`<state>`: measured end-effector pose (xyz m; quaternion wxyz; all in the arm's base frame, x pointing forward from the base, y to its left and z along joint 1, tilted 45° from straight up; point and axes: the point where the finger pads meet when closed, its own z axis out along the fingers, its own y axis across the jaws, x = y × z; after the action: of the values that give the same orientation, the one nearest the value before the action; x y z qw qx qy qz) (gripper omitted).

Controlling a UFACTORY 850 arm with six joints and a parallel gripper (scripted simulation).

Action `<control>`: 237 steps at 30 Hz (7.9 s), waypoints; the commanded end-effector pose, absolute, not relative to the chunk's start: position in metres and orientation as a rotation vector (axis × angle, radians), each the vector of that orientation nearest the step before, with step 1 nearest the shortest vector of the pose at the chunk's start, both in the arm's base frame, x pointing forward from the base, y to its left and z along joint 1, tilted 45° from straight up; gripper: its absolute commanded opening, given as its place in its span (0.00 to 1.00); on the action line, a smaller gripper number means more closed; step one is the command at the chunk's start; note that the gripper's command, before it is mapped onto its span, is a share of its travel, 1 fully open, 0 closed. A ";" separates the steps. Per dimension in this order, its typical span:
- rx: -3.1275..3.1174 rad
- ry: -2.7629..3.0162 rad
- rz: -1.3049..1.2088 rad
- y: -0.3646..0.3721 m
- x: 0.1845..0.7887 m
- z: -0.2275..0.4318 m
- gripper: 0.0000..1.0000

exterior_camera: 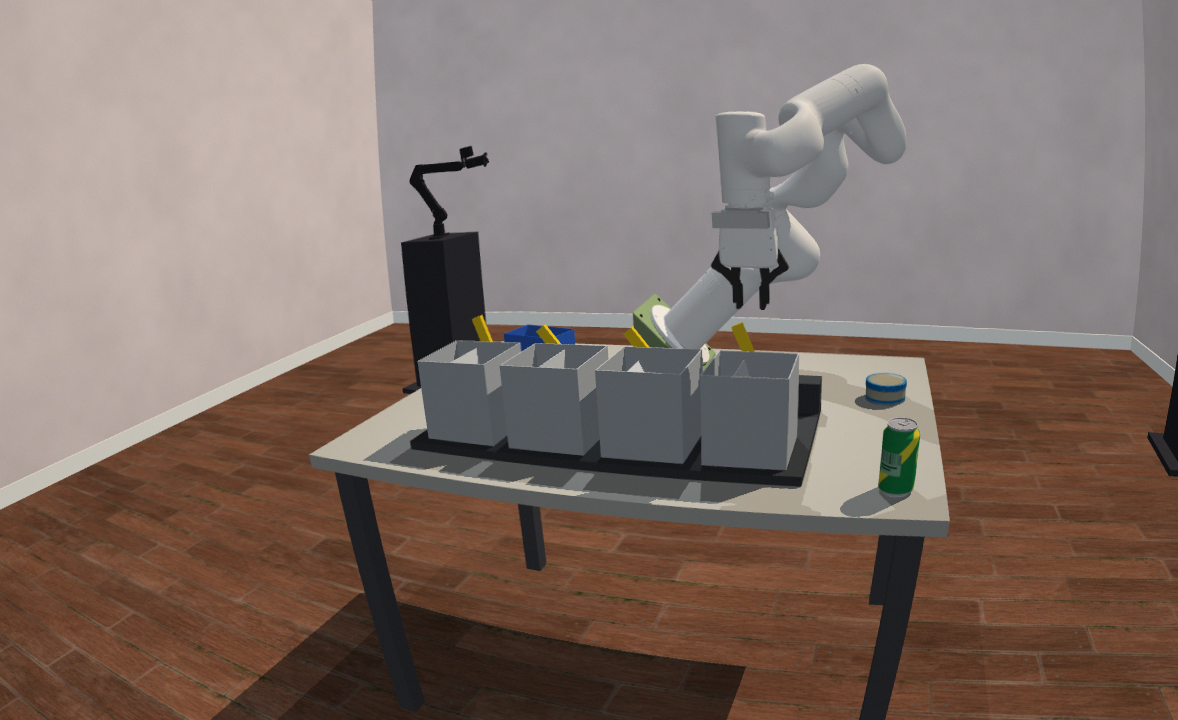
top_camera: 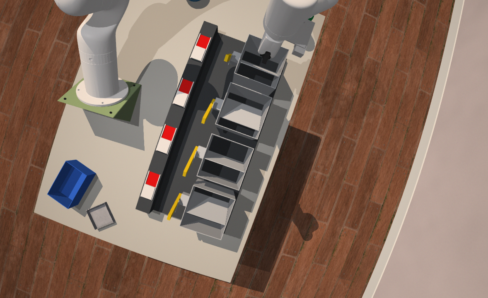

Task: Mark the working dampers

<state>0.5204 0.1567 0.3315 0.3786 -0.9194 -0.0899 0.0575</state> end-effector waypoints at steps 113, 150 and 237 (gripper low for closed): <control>-1.965 -0.183 0.173 0.179 0.395 0.234 0.39; -1.965 -0.183 0.173 0.179 0.395 0.234 0.19; -2.308 -0.225 0.148 0.198 0.393 0.263 0.19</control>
<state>0.3921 0.1973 0.2618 0.4020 -0.9094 -0.0886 0.0595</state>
